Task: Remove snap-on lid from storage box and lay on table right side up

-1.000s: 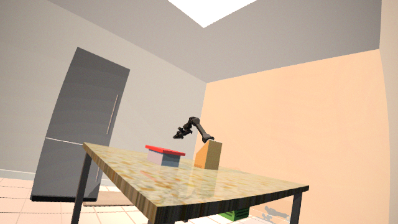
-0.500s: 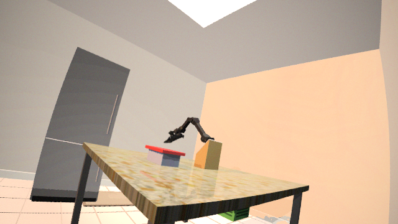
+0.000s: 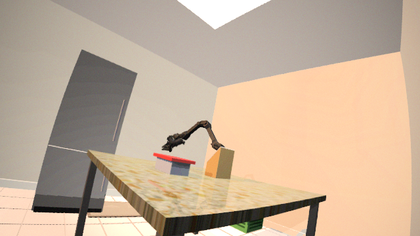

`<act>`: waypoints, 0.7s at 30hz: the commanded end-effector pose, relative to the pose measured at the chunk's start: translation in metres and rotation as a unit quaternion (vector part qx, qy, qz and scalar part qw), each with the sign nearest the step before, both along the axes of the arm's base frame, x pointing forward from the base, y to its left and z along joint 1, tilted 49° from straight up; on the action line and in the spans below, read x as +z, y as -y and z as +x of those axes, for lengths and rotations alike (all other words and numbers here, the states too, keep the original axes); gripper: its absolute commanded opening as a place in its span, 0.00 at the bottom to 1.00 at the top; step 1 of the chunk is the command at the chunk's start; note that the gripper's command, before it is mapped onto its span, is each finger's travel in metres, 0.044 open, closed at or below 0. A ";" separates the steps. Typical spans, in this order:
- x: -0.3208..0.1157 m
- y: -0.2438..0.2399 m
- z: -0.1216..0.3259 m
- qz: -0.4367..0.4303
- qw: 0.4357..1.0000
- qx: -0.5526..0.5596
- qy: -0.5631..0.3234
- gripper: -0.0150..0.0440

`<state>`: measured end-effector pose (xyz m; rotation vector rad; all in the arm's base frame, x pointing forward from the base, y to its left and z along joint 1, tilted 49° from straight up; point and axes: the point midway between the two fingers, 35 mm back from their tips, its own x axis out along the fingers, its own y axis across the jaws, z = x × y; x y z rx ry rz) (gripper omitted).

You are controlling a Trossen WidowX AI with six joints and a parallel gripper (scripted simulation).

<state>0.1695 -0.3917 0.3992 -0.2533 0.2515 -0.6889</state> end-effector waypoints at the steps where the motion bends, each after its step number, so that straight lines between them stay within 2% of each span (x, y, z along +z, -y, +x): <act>1: -0.026 -0.020 0.048 0.055 0.998 0.013 0.025 0.65; 4: -0.041 -0.031 0.069 0.083 0.996 0.015 0.036 0.65; 11: -0.118 -0.085 0.143 0.211 0.975 -0.002 0.067 0.65; 14: -0.137 -0.103 0.157 0.240 0.968 -0.010 0.072 0.65; 21: -0.221 -0.195 0.192 0.337 0.936 -0.053 0.091 0.65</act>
